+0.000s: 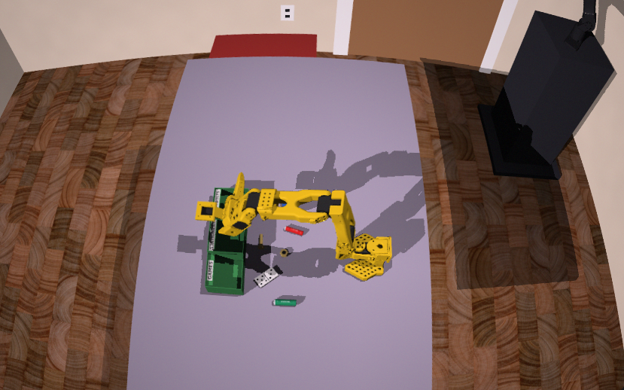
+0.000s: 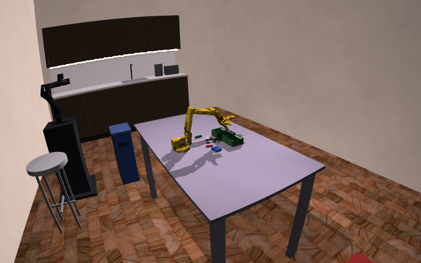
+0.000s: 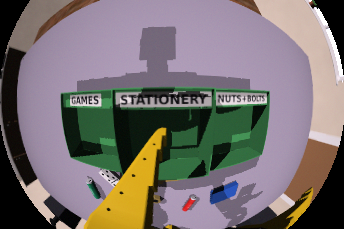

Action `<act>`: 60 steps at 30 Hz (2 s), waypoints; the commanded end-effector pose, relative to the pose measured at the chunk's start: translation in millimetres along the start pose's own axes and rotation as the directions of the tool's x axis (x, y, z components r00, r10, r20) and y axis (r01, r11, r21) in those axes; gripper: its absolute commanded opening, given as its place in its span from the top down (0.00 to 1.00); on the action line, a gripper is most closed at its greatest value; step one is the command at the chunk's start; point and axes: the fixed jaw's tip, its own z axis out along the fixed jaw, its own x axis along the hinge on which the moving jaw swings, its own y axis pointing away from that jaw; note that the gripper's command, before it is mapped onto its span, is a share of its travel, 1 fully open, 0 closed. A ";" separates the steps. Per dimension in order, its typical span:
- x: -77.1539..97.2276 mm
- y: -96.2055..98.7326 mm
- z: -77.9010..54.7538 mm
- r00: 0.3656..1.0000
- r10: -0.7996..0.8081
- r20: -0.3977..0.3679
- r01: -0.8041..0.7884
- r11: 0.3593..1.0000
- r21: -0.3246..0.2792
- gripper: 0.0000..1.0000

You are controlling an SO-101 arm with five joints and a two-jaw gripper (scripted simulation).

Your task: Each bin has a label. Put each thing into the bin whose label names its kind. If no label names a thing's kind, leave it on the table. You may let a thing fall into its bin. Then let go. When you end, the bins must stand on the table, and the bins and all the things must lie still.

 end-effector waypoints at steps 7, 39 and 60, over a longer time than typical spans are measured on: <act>-14.5 2.1 -12.5 0.997 -0.002 0.075 0.002 1.000 0.000 0.00; -16.7 8.7 -17.7 0.995 -0.006 0.100 0.007 1.000 -0.011 0.00; -16.7 8.7 -17.7 0.995 -0.005 0.100 0.007 1.000 -0.011 0.00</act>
